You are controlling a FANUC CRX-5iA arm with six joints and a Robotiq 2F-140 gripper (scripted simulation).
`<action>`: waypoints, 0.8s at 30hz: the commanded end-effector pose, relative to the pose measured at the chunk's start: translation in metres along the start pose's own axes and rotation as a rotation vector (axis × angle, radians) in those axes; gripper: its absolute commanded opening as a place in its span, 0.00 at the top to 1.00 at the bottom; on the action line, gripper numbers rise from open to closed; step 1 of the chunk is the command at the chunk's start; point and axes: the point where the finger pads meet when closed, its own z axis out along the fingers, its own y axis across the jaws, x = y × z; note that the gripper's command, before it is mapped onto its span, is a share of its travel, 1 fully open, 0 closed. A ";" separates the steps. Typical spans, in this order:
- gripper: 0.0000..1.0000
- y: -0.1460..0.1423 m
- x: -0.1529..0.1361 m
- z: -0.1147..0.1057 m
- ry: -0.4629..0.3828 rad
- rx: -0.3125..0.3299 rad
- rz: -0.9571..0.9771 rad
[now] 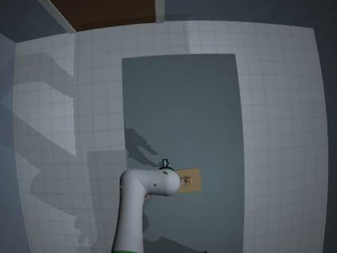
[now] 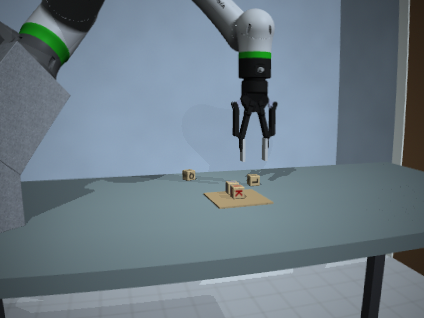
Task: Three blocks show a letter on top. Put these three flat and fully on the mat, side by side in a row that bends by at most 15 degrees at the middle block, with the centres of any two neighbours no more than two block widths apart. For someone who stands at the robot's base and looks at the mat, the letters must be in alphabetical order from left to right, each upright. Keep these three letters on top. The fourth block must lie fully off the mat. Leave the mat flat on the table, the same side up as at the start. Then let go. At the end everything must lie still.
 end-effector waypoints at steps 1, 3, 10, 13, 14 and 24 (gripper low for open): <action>0.60 0.000 0.000 0.005 0.000 0.000 0.000; 0.60 0.000 0.000 0.008 0.000 0.000 0.000; 0.60 0.000 0.001 0.019 0.000 0.000 0.000; 0.60 0.000 0.001 0.023 0.000 0.000 0.000; 0.60 0.000 0.001 0.023 0.000 0.000 0.000; 0.60 0.001 0.001 0.030 0.000 0.000 0.000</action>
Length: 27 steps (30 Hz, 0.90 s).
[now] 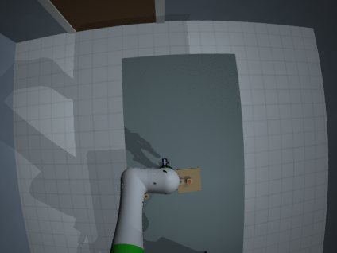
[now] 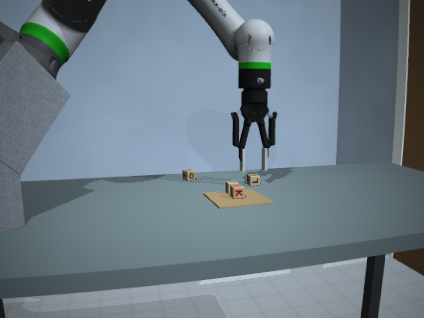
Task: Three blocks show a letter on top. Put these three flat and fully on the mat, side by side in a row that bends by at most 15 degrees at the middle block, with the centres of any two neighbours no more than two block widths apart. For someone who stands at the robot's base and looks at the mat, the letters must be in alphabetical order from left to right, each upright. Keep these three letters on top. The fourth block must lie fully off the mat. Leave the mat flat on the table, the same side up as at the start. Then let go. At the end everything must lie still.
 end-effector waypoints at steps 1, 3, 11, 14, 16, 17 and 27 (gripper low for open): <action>0.60 0.000 0.000 0.002 0.000 0.000 0.000; 0.60 0.000 0.000 0.003 0.000 0.000 0.000; 0.60 0.000 0.000 0.003 0.000 0.000 0.000; 0.60 0.000 0.000 0.003 0.000 0.000 0.000; 0.60 0.000 0.000 0.003 0.000 0.000 0.000; 0.60 0.000 0.000 0.003 0.000 0.000 0.000; 0.60 0.000 0.000 0.009 0.000 0.000 0.000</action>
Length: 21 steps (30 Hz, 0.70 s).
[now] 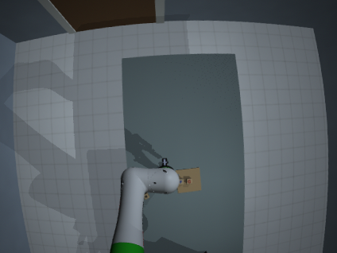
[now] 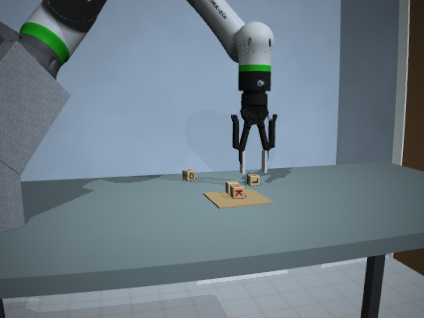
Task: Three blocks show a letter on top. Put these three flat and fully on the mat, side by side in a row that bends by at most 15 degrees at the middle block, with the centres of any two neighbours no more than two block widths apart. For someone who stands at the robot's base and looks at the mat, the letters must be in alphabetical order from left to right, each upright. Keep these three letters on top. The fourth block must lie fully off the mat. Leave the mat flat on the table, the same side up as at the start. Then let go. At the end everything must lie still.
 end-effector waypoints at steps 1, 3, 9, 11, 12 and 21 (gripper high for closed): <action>0.60 0.000 0.000 0.004 0.000 0.000 0.000; 0.60 0.000 0.000 0.008 0.000 0.000 0.000; 0.60 0.000 0.000 0.022 0.000 0.000 0.000; 0.60 0.000 0.000 0.026 0.000 0.000 0.000; 0.60 0.000 0.000 0.028 0.000 0.000 0.000; 0.60 0.000 0.000 0.034 0.000 0.000 0.000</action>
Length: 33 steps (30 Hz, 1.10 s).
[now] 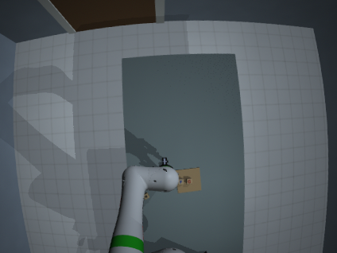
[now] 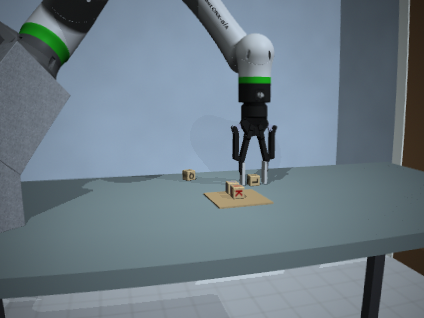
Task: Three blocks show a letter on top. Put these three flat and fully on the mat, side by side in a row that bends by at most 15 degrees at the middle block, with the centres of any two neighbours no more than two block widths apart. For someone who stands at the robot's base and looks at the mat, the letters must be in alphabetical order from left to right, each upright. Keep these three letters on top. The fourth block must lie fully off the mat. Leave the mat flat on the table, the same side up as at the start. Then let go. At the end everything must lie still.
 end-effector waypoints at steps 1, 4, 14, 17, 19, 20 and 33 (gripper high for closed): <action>0.60 0.000 0.000 0.001 0.000 0.000 0.000; 0.60 0.000 0.000 0.001 0.000 0.000 0.000; 0.72 0.000 0.000 0.001 0.000 0.000 0.000; 0.72 0.000 0.000 0.001 0.000 0.000 0.000; 0.72 0.000 0.000 0.001 0.000 0.000 0.000; 0.72 0.000 0.000 0.001 0.000 0.000 0.000; 0.84 0.000 0.000 0.001 0.000 0.000 0.000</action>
